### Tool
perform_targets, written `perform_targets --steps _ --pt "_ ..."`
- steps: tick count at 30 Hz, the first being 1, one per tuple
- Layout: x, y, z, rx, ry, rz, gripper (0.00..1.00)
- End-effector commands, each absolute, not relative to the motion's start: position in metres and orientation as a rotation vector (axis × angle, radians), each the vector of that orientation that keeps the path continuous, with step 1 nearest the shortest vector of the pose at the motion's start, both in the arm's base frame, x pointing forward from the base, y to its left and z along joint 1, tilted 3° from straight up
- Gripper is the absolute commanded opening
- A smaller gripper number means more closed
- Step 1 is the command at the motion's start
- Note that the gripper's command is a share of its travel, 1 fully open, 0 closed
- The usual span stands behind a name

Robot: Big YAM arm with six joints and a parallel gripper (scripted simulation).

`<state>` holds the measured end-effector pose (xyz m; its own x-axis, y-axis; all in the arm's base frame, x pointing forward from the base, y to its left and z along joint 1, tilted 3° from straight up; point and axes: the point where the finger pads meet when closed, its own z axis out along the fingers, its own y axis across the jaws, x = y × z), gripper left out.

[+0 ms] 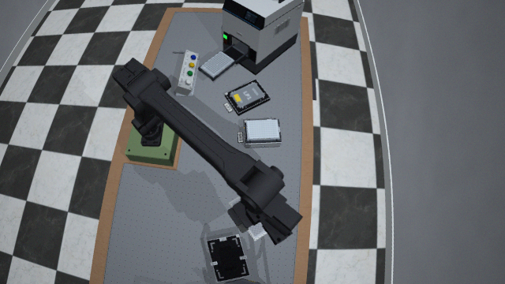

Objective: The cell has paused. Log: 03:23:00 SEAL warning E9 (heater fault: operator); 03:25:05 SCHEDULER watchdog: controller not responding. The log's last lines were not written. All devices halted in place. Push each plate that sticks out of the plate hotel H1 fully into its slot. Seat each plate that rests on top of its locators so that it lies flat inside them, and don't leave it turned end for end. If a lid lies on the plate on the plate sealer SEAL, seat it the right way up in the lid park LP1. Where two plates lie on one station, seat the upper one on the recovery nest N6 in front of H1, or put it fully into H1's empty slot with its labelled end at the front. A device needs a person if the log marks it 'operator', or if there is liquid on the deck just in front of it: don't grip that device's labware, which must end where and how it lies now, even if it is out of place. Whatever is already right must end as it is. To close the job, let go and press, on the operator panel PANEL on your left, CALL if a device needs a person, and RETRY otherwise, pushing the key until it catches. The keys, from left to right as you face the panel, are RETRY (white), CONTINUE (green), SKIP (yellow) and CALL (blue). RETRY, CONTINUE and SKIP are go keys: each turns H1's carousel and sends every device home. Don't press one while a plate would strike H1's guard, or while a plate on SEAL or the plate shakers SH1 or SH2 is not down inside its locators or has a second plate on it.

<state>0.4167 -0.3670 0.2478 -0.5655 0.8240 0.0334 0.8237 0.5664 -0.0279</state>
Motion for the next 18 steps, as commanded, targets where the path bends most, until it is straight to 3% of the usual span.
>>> perform_targets --steps 1,18 --pt "0.415 -0.389 0.265 -1.467 -2.762 0.030 0.84" --pt "0.386 -0.431 0.266 -1.466 -2.761 0.034 0.84"
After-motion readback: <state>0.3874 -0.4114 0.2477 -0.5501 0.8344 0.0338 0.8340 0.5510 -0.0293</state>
